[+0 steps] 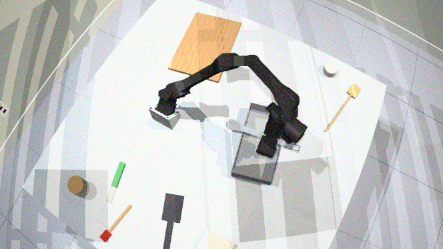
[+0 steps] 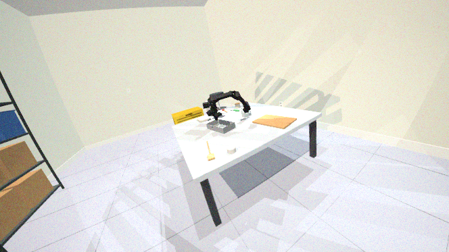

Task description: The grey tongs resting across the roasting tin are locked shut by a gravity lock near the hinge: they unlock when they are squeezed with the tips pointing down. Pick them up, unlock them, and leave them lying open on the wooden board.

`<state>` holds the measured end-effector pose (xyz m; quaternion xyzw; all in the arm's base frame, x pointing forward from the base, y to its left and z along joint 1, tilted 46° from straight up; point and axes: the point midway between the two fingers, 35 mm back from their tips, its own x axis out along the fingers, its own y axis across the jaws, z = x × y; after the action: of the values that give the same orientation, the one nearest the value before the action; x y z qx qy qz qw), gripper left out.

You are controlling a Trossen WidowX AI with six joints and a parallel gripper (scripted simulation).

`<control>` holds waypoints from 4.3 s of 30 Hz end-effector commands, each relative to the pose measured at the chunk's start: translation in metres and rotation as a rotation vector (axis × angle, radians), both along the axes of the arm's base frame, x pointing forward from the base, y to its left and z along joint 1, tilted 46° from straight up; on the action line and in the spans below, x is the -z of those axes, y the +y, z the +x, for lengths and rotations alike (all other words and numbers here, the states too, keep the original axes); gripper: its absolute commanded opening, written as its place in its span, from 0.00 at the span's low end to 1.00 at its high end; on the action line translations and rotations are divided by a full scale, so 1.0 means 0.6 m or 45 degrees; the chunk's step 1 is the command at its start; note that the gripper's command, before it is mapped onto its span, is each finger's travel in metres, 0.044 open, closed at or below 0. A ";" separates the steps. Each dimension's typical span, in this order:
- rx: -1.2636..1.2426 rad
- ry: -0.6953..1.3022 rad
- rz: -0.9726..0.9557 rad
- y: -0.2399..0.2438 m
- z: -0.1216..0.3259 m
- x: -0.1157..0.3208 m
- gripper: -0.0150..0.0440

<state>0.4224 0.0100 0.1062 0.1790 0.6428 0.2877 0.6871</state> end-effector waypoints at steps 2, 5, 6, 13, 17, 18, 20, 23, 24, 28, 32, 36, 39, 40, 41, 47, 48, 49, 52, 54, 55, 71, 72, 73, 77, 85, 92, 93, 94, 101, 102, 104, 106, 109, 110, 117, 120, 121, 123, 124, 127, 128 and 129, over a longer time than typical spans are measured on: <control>0.008 -0.006 0.148 -0.005 0.003 -0.003 0.00; 0.008 -0.007 0.155 -0.005 0.003 -0.003 0.00; 0.008 -0.007 0.155 -0.005 0.003 -0.003 0.00; -0.001 -0.016 0.145 0.001 0.000 -0.013 0.00; -0.041 -0.064 0.140 0.022 -0.009 -0.045 0.00; -0.053 -0.078 0.139 0.028 -0.012 -0.055 0.00; -0.072 -0.104 0.138 0.040 -0.019 -0.073 0.00; -0.109 -0.147 0.135 0.058 -0.030 -0.101 0.00; -0.121 -0.161 0.134 0.064 -0.035 -0.111 0.00; -0.170 -0.218 0.128 0.085 -0.053 -0.144 0.00; -0.215 -0.273 0.127 0.107 -0.075 -0.179 0.00; -0.263 -0.330 0.128 0.129 -0.098 -0.211 0.00; -0.300 -0.374 0.129 0.144 -0.118 -0.235 0.00; -0.313 -0.389 0.130 0.149 -0.125 -0.242 0.00; -0.325 -0.404 0.131 0.154 -0.132 -0.250 0.00; -0.401 -0.492 0.139 0.181 -0.178 -0.294 0.00; -0.414 -0.506 0.141 0.185 -0.186 -0.300 0.00; -0.426 -0.521 0.143 0.189 -0.195 -0.307 0.00; -0.464 -0.565 0.149 0.200 -0.220 -0.326 0.00; -0.489 -0.594 0.154 0.207 -0.238 -0.339 0.00; -0.501 -0.609 0.156 0.210 -0.247 -0.344 0.00; -0.645 -0.685 0.134 0.250 -0.321 -0.373 0.00; -0.660 -0.684 0.127 0.254 -0.326 -0.373 0.00; -0.677 -0.688 0.117 0.258 -0.331 -0.372 0.00; -0.732 -0.690 0.088 0.274 -0.351 -0.372 0.00; -0.836 -0.702 0.037 0.303 -0.392 -0.373 0.00; -0.922 -0.728 -0.009 0.322 -0.428 -0.374 0.00; -0.934 -0.731 -0.015 0.325 -0.433 -0.374 0.00; -0.946 -0.735 -0.021 0.327 -0.438 -0.375 0.00; -1.024 -0.767 -0.059 0.341 -0.474 -0.377 0.00; -1.035 -0.773 -0.063 0.343 -0.480 -0.377 0.00; -1.056 -0.784 -0.073 0.346 -0.490 -0.378 0.00; -1.077 -0.796 -0.081 0.349 -0.500 -0.379 0.00; -1.107 -0.814 -0.093 0.352 -0.515 -0.380 0.00; -1.117 -0.821 -0.096 0.353 -0.520 -0.381 0.00; -1.182 -0.871 -0.116 0.359 -0.555 -0.385 0.00; -1.207 -0.894 -0.122 0.360 -0.569 -0.388 0.00; -1.216 -0.902 -0.124 0.360 -0.574 -0.388 0.00; -1.232 -0.918 -0.126 0.361 -0.583 -0.390 0.00; -1.242 -0.929 -0.124 0.361 -0.588 -0.391 0.00; -1.265 -0.954 -0.125 0.361 -0.602 -0.394 0.00; -1.272 -0.962 -0.125 0.361 -0.606 -0.395 0.00; -1.279 -0.971 -0.125 0.361 -0.611 -0.396 0.00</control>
<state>0.0628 0.2294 0.3397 -0.2886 0.3820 0.5863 0.6534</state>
